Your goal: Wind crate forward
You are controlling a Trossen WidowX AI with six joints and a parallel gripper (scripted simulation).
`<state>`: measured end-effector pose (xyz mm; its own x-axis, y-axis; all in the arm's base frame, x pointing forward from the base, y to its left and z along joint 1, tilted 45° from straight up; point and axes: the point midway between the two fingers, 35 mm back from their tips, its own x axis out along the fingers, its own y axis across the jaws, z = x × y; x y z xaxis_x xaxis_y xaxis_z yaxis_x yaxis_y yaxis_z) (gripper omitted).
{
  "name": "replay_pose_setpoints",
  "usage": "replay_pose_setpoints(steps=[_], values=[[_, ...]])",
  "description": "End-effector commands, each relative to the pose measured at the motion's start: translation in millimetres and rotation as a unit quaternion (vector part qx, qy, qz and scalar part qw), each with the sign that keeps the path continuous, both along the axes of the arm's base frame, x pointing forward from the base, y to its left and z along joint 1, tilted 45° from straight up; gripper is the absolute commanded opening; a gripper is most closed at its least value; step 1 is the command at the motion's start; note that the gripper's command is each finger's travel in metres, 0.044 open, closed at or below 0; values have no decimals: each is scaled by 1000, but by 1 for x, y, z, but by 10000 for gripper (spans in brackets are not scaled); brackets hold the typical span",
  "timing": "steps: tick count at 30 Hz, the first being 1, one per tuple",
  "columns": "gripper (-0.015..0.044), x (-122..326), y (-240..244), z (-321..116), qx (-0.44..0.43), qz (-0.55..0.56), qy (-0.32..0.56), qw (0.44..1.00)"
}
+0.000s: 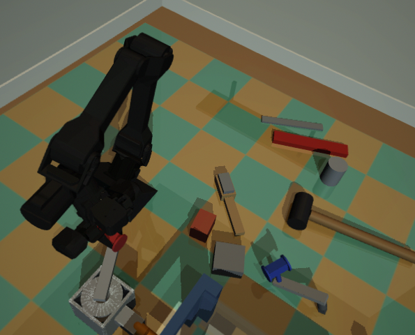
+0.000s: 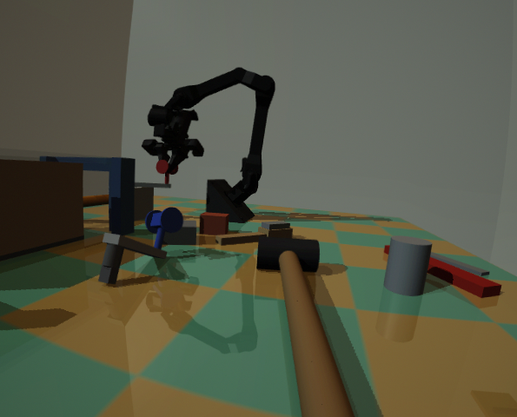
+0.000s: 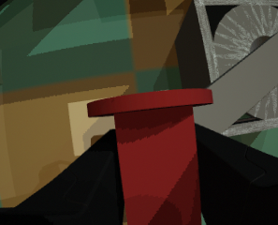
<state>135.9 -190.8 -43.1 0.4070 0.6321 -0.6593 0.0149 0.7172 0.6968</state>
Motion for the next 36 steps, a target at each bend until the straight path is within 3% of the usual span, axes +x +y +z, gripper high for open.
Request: replay_pose_setpoints(steps=[1, 36], values=[[0, -12, -5, -7, -5, 6, 11, 1000], [0, -37, -27, -27, -7, 6, 12, 1000]])
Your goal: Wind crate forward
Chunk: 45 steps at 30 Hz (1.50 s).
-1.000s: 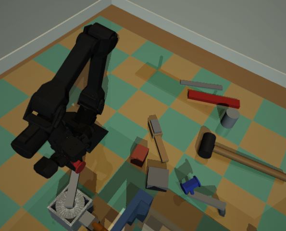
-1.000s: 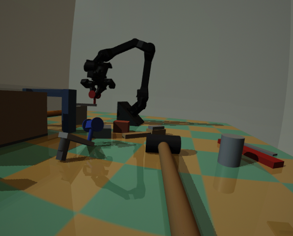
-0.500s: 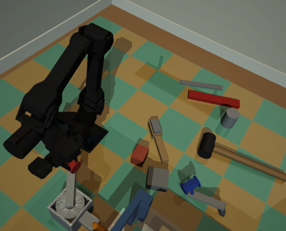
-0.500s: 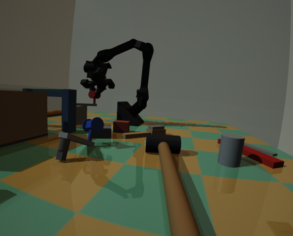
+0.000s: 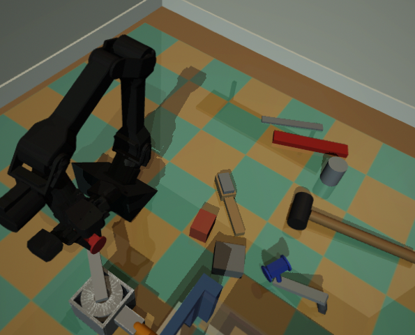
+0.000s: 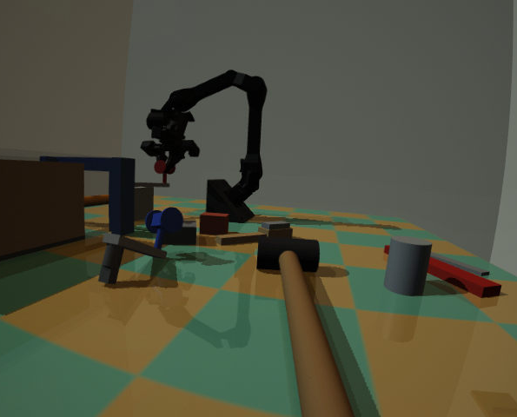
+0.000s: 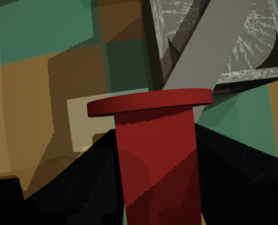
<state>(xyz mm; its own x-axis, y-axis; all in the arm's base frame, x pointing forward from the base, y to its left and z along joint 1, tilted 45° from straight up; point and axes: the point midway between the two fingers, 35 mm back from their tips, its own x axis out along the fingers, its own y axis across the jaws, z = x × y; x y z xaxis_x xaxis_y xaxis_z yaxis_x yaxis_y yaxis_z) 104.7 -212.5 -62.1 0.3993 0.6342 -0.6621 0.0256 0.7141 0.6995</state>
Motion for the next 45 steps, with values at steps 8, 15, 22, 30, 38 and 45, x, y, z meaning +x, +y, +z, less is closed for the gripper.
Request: replay_pose_setpoints(steps=[8, 15, 22, 30, 38, 45], values=[[0, -10, -12, -13, -9, 7, 6, 1000], [0, -13, -18, -19, -10, 7, 6, 1000], [0, -15, -23, -23, -10, 7, 6, 1000], [0, -17, -30, -29, -11, 7, 6, 1000], [0, -18, -36, -35, -11, 7, 6, 1000], [0, -18, -42, -41, -11, 7, 6, 1000]])
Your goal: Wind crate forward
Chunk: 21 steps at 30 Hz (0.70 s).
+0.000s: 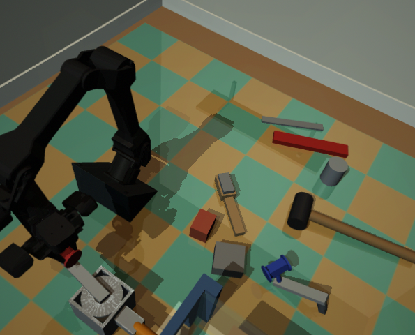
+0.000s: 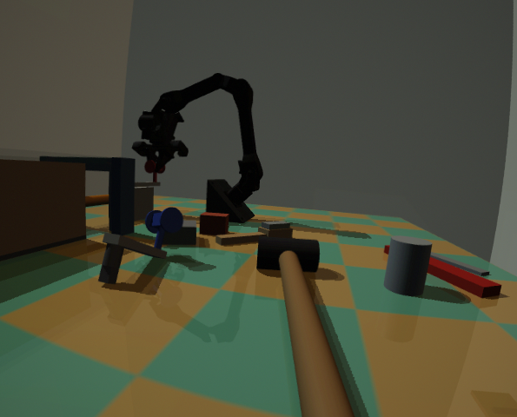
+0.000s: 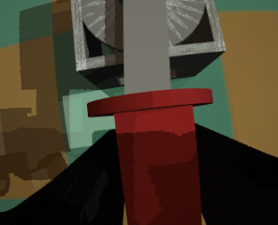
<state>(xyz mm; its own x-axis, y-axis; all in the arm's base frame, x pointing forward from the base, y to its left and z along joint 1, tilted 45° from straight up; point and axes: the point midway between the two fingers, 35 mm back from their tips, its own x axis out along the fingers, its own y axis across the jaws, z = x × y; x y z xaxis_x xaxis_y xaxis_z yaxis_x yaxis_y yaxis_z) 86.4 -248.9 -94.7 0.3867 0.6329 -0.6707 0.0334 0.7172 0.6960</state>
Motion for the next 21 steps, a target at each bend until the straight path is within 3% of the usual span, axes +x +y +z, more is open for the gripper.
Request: replay_pose_setpoints(steps=[1, 21], values=[[0, 0, -7, -9, -9, 5, -1, 1000], [0, 9, -35, -35, -11, 5, -2, 1000]])
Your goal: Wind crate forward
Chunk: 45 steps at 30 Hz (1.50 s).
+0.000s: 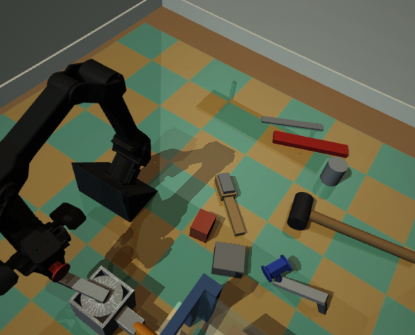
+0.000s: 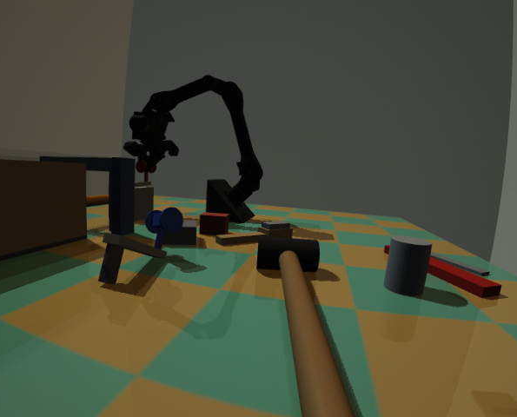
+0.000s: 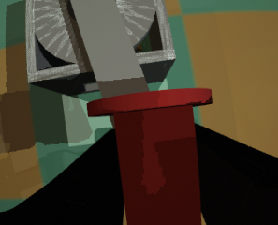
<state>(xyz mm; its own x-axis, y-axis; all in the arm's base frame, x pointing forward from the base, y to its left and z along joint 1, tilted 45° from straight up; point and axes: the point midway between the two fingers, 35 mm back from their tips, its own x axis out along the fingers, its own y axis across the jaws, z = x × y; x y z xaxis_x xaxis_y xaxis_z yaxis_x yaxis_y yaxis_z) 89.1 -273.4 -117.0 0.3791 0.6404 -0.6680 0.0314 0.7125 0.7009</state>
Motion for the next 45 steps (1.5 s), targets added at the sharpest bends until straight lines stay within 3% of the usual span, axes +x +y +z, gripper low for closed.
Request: replay_pose_setpoints(steps=[1, 45], values=[[0, 7, -11, -13, -15, 1, -4, 1000], [0, 38, -39, -39, -17, 1, -6, 1000]])
